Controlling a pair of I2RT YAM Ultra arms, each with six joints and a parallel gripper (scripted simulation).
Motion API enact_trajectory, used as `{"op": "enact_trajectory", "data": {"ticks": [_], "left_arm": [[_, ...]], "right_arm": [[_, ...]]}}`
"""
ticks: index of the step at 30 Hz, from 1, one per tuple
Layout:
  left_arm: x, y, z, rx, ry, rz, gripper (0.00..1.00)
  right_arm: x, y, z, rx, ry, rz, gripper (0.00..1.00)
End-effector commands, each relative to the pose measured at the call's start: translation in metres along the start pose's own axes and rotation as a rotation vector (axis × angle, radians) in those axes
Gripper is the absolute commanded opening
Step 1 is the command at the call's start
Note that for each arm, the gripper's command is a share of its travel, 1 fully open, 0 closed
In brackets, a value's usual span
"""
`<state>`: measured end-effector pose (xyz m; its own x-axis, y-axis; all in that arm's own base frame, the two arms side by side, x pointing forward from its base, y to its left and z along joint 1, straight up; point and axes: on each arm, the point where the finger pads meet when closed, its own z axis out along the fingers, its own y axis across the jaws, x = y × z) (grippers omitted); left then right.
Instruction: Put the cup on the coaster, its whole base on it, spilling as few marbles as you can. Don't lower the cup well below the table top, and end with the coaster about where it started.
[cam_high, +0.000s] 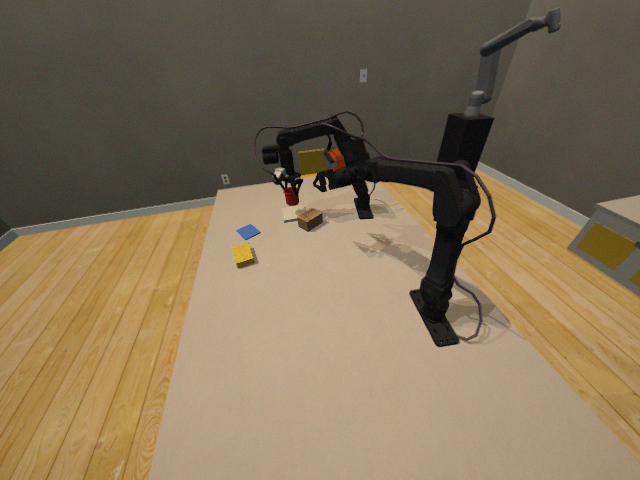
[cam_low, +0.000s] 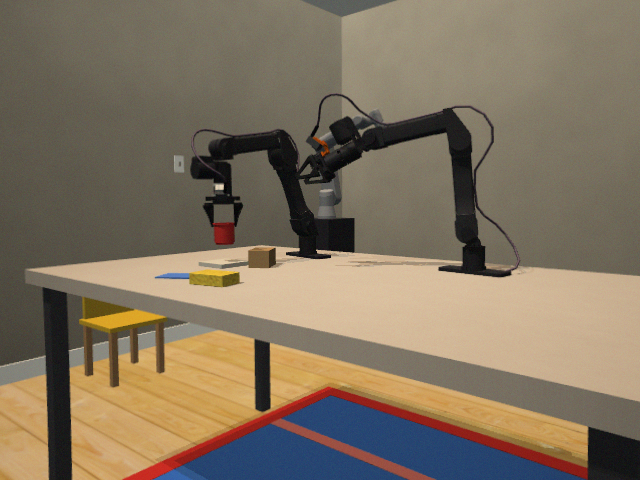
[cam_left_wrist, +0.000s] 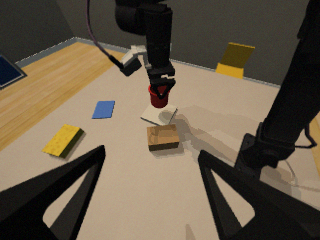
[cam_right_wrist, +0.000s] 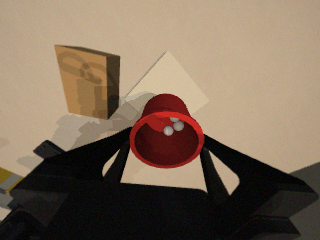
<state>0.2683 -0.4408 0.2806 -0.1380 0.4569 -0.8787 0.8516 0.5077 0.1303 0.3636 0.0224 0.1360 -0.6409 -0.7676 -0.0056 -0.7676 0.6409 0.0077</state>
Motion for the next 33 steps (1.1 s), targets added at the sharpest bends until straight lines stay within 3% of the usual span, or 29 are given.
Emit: {"op": "enact_trajectory", "data": {"ticks": [1,20,33], "left_arm": [[-0.027,0.006,-0.012,-0.011,-0.069,-0.006,1.0],[-0.027,0.006,-0.012,-0.011,-0.069,-0.006,1.0],[-0.027,0.006,-0.012,-0.011,-0.069,-0.006,1.0]], "right_arm": [[-0.003,-0.004,0.0,0.026,-0.047,0.001,0.0],[0.0,-0.004,0.035,0.019,-0.04,0.001,0.0],[-0.001,-0.004,0.042,0.026,-0.047,0.001,0.0]]}}
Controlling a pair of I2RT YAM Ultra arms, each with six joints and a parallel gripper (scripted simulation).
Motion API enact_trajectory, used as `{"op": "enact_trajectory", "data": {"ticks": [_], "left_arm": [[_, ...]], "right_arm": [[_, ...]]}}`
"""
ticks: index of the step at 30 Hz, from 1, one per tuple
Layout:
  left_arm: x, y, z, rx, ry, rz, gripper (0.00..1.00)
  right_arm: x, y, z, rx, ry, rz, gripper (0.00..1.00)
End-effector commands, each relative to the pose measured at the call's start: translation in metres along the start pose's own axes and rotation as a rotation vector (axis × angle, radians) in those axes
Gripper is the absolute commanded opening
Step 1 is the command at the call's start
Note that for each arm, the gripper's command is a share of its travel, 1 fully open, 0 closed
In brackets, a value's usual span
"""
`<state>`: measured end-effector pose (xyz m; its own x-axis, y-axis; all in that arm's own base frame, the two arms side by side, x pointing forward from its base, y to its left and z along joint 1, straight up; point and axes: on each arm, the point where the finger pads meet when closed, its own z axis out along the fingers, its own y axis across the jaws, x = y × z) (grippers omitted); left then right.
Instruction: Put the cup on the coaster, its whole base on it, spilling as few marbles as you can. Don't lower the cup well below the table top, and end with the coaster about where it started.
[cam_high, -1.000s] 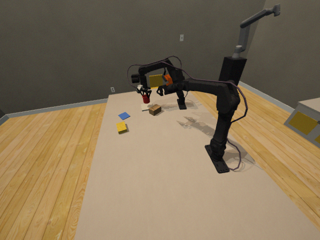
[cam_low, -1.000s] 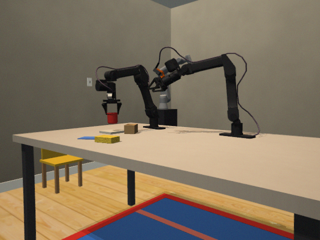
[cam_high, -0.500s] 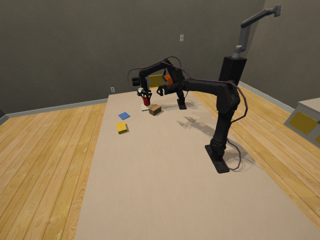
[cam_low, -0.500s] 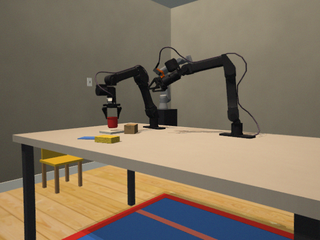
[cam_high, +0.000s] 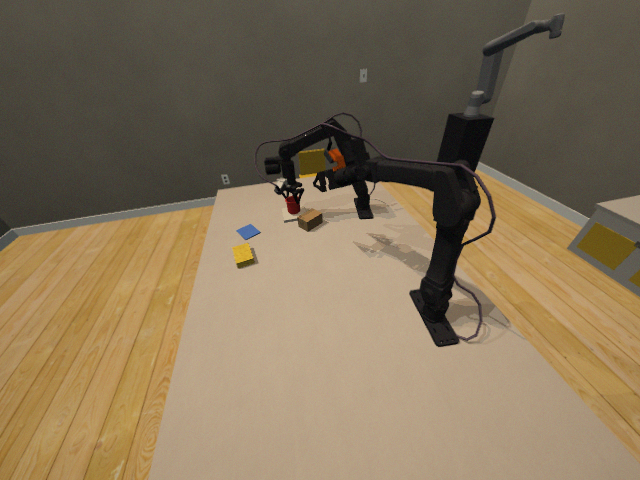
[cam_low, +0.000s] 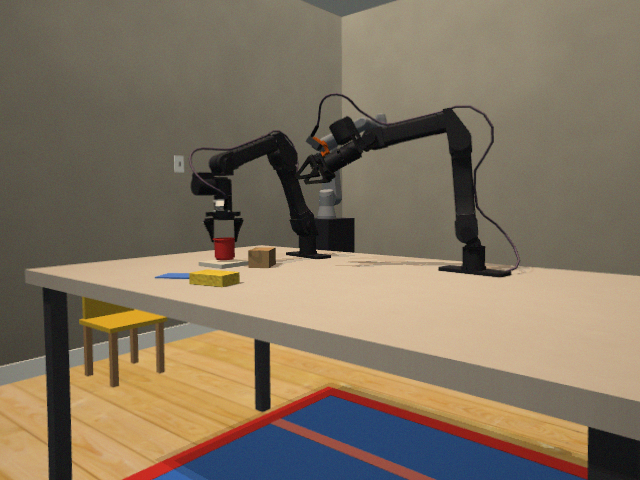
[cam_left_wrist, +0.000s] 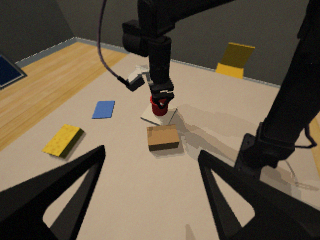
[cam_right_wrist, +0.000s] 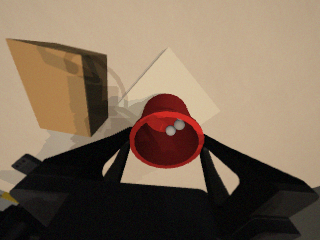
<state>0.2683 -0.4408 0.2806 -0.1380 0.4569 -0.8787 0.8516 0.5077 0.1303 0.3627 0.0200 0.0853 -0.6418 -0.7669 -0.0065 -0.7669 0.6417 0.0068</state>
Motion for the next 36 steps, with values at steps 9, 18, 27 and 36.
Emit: {"op": "enact_trajectory", "data": {"ticks": [9,18,27,36], "left_arm": [[-0.027,0.006,-0.012,-0.011,-0.069,-0.006,1.0],[-0.027,0.006,-0.012,-0.011,-0.069,-0.006,1.0],[-0.027,0.006,-0.012,-0.011,-0.069,-0.006,1.0],[-0.027,0.006,-0.012,-0.011,-0.069,-0.006,1.0]], "right_arm": [[-0.004,-0.003,-0.006,0.025,-0.046,0.0,0.0],[-0.004,-0.003,-0.001,0.025,-0.046,0.0,0.0],[-0.004,-0.003,0.002,0.025,-0.046,0.0,0.11],[-0.003,-0.003,-0.004,0.023,-0.044,0.0,1.0]]}}
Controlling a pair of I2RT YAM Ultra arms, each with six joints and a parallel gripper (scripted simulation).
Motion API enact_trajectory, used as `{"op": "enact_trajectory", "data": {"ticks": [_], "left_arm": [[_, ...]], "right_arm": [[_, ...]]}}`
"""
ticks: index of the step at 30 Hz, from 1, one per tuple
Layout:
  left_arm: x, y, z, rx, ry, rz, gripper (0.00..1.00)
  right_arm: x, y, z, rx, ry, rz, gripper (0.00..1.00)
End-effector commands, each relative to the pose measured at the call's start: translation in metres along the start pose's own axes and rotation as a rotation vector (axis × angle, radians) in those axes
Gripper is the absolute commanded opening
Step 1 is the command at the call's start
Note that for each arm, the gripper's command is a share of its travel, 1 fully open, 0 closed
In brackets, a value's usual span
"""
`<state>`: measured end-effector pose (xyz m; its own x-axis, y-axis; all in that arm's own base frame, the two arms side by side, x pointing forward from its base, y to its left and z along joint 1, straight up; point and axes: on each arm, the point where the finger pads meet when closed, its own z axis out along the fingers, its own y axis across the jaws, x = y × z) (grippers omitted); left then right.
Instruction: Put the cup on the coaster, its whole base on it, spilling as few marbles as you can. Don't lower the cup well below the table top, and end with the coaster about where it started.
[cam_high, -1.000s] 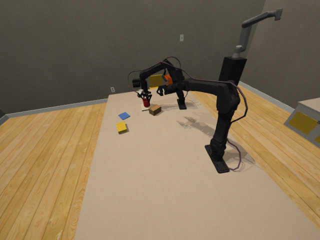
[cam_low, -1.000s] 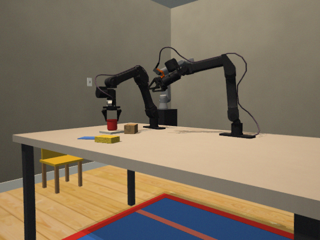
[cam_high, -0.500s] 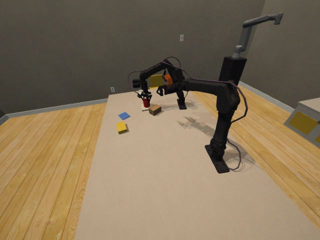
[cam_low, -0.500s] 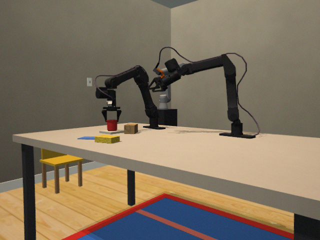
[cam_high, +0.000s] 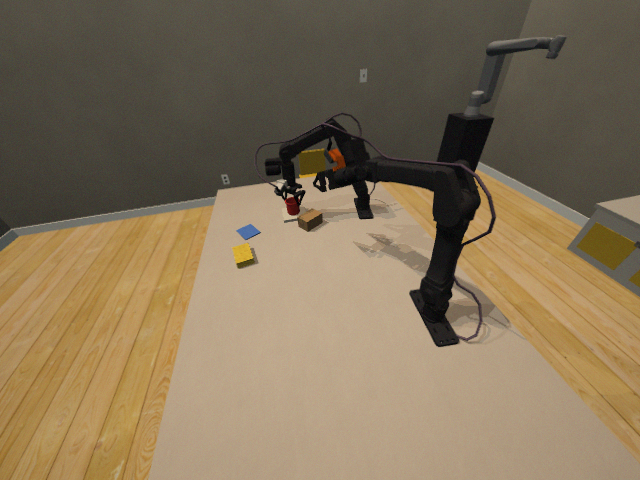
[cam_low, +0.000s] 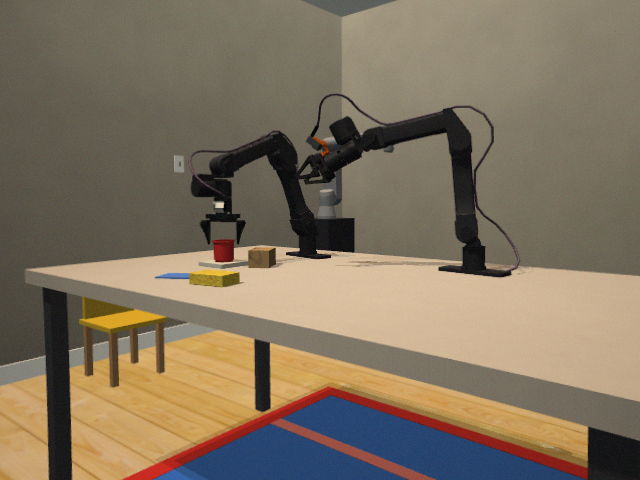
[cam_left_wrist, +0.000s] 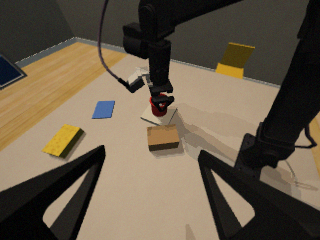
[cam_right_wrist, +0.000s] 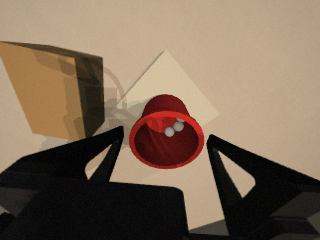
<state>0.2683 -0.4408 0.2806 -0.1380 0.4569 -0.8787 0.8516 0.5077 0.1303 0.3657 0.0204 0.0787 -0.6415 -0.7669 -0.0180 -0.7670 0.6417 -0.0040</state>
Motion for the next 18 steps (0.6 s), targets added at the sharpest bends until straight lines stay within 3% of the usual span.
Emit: {"op": "enact_trajectory", "data": {"ticks": [1,4,10,14,18], "left_arm": [[-0.027,0.006,-0.012,-0.011,-0.069,-0.006,1.0],[-0.027,0.006,-0.012,-0.011,-0.069,-0.006,1.0],[-0.027,0.006,-0.012,-0.011,-0.069,-0.006,1.0],[-0.031,0.006,-0.012,-0.006,-0.084,-0.007,1.0],[-0.038,0.029,-0.022,-0.041,-0.123,-0.047,1.0]], "right_arm": [[-0.001,-0.001,-0.018,0.012,-0.032,0.0,1.0],[-0.001,-0.001,-0.022,0.012,-0.032,0.0,1.0],[0.0,0.0,-0.063,0.012,-0.032,0.0,1.0],[-0.003,-0.003,-0.07,0.024,-0.045,0.018,1.0],[-0.012,-0.011,-0.066,0.059,-0.115,0.12,1.0]]}}
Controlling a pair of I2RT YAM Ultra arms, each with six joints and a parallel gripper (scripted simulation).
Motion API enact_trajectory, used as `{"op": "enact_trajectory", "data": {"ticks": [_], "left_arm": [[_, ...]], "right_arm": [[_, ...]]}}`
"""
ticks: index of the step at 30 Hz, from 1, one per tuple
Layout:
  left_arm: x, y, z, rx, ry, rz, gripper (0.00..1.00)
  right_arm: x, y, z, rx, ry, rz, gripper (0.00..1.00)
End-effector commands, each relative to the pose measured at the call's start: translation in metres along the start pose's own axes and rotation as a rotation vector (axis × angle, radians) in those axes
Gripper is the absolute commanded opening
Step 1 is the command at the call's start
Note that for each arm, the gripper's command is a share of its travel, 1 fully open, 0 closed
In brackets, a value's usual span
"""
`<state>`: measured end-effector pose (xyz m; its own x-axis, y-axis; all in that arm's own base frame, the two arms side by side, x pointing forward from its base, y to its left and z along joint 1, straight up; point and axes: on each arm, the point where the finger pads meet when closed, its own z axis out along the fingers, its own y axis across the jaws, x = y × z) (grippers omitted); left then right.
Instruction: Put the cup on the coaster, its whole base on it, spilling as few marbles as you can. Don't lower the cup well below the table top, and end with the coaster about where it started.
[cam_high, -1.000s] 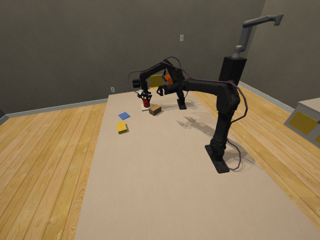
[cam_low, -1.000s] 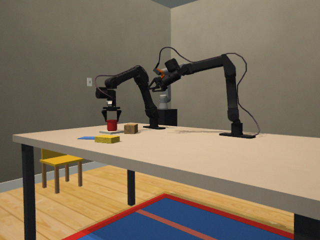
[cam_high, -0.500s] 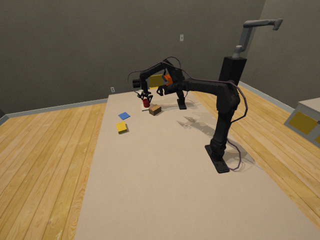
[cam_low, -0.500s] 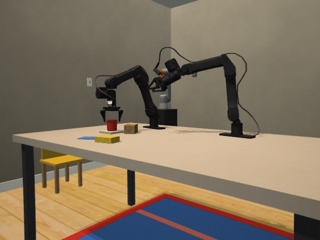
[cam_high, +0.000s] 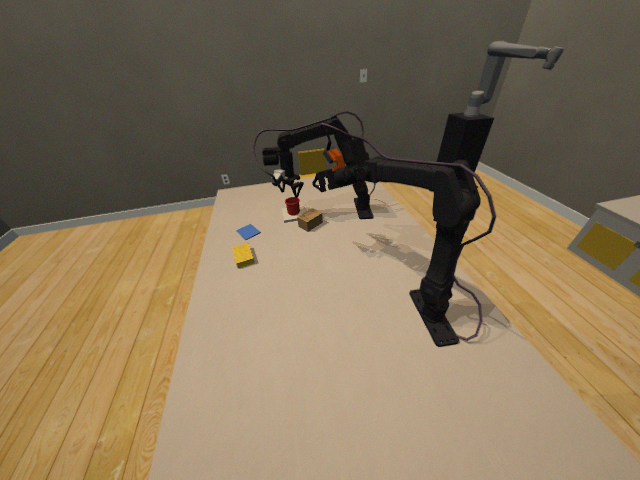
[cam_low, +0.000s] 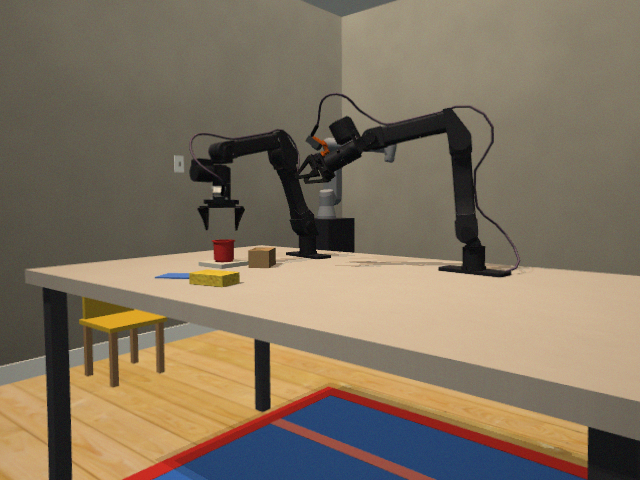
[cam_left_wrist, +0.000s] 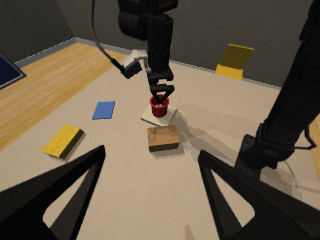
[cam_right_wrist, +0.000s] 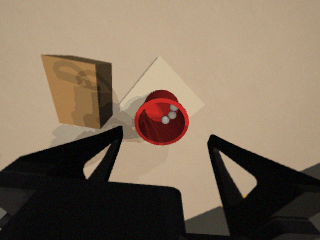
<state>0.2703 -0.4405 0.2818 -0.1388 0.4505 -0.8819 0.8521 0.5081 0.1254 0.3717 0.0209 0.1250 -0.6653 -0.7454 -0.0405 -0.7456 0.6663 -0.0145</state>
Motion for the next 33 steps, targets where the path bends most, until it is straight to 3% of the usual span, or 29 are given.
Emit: {"op": "enact_trajectory", "data": {"ticks": [1,3,5,12,17,20,28,33], "left_arm": [[-0.038,0.039,-0.026,-0.062,-0.129,-0.056,1.0],[-0.038,0.039,-0.026,-0.062,-0.129,-0.056,1.0],[-0.033,0.072,-0.037,-0.121,-0.144,-0.092,1.0],[-0.015,0.189,-0.105,-0.366,-0.223,-0.205,1.0],[0.001,0.245,-0.158,-0.519,-0.272,-0.259,1.0],[0.005,0.254,-0.168,-0.548,-0.282,-0.267,1.0],[0.043,0.317,-0.273,-0.827,-0.368,-0.33,1.0],[0.06,0.33,-0.314,-0.938,-0.391,-0.345,1.0]], "right_arm": [[-0.01,-0.009,-0.019,0.058,-0.117,0.127,1.0],[-0.01,-0.009,-0.019,0.058,-0.117,0.127,1.0],[-0.011,-0.011,-0.02,0.08,-0.168,0.212,1.0],[0.002,-0.004,-0.018,0.134,-0.28,0.447,1.0],[0.009,-0.003,-0.016,0.171,-0.343,0.583,1.0],[0.01,-0.003,-0.016,0.177,-0.357,0.609,1.0],[0.018,0.004,-0.013,0.227,-0.477,0.837,1.0],[0.023,0.01,-0.009,0.235,-0.494,0.88,1.0]]}}
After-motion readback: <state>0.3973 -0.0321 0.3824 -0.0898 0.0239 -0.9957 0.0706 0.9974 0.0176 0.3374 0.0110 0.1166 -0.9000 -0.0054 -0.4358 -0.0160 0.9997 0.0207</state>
